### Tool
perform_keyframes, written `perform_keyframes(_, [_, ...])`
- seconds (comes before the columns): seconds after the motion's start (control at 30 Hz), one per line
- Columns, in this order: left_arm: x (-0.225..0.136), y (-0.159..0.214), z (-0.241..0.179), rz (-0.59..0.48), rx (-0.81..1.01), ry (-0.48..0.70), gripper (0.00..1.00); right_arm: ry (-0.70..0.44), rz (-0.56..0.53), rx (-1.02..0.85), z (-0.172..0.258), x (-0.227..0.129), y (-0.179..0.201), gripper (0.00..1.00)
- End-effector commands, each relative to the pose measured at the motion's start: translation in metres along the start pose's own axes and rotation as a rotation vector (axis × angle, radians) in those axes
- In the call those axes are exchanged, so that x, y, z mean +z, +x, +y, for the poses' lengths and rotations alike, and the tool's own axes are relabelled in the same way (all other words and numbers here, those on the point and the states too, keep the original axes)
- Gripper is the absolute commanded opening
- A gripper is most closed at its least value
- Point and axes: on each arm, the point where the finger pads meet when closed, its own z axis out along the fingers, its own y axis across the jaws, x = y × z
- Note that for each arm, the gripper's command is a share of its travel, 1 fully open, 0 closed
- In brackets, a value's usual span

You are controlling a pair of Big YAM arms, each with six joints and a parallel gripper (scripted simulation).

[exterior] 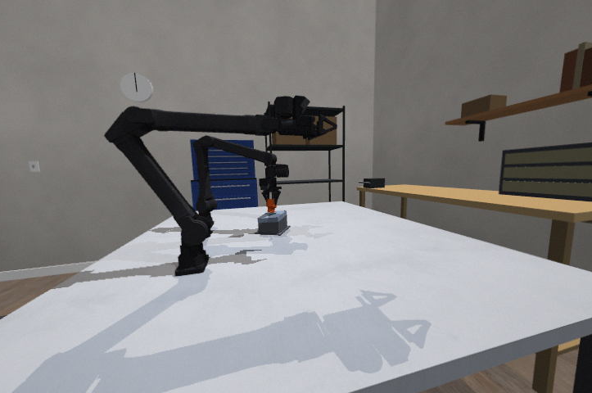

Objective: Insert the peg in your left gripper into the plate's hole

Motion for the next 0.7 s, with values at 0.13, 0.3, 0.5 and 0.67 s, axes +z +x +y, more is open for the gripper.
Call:
perform_keyframes(0.13, [-0.005, 0.0, 0.004, -0.001, 0.0, -0.017, 0.0, 0.001, -0.022, -0.002, 0.0, -0.002, -0.012, 1.0])
perform_keyframes(0.3, [-0.005, 0.0, 0.004, -0.001, 0.0, -0.017, 0.0, 0.001, -0.022, -0.002, 0.0, -0.002, -0.012, 1.0])
perform_keyframes(0.5, [-0.005, 0.0, 0.004, -0.001, 0.0, -0.017, 0.0, 0.001, -0.022, -0.002, 0.0, -0.002, -0.012, 1.0])
perform_keyframes(0.67, [-0.006, 0.0, 0.004, -0.001, 0.0, -0.019, 0.46, -0.036, 0.025, -0.002, 0.019, -0.014, 0.005, 1.0])
